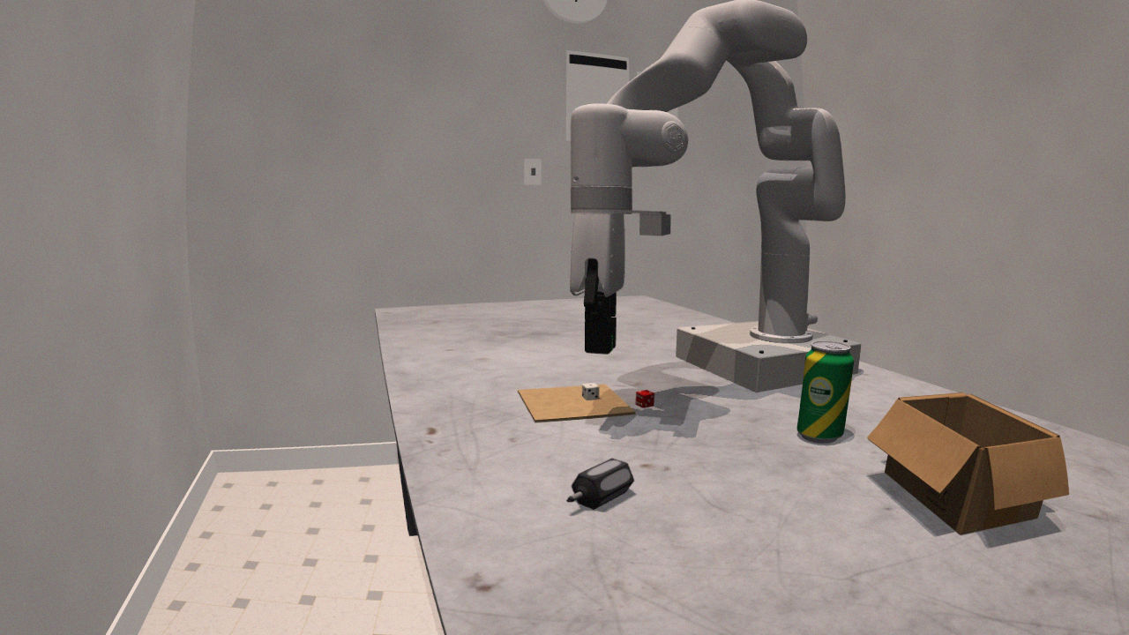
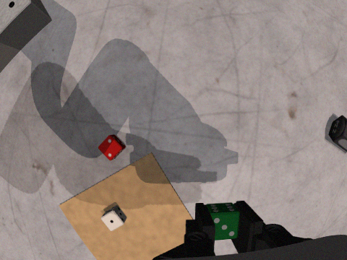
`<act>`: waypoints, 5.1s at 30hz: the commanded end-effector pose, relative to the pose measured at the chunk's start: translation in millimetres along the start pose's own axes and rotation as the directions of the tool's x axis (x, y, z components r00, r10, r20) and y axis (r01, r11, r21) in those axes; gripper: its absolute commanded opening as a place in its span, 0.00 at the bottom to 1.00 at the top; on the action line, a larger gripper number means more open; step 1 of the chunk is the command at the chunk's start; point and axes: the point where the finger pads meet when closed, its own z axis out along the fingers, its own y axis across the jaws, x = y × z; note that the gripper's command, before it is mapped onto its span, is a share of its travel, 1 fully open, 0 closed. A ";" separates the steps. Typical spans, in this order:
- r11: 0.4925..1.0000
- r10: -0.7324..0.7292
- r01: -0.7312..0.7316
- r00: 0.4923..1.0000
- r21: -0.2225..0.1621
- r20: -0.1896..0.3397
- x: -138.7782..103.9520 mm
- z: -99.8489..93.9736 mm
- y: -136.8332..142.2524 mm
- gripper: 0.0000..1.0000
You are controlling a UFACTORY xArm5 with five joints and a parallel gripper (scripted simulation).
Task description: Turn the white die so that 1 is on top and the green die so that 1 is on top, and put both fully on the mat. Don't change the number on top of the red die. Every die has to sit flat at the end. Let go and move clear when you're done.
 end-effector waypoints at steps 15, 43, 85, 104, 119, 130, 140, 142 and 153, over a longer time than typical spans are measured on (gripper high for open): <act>0.892 -0.453 0.453 0.892 -0.002 0.004 12.8 2.5 14.4 0.15; 0.501 -0.866 0.866 0.501 0.000 0.014 30.5 8.2 29.6 0.15; 0.498 -0.555 0.867 0.320 -0.001 0.768 35.1 8.4 20.2 0.15; 0.498 -0.494 0.867 0.284 0.000 0.822 36.2 11.7 18.2 0.15; 0.498 -0.494 0.867 0.284 0.000 0.822 36.0 52.2 18.4 0.15; 0.498 -0.494 0.867 0.284 0.000 0.822 35.8 79.4 18.6 0.15; 0.498 -0.494 0.867 0.284 0.000 0.822 35.8 83.8 18.6 0.15; 0.498 -0.494 0.867 0.284 0.000 0.822 35.8 83.8 18.6 0.15; 0.498 -0.494 0.867 0.284 0.000 0.822 35.8 83.8 18.6 0.15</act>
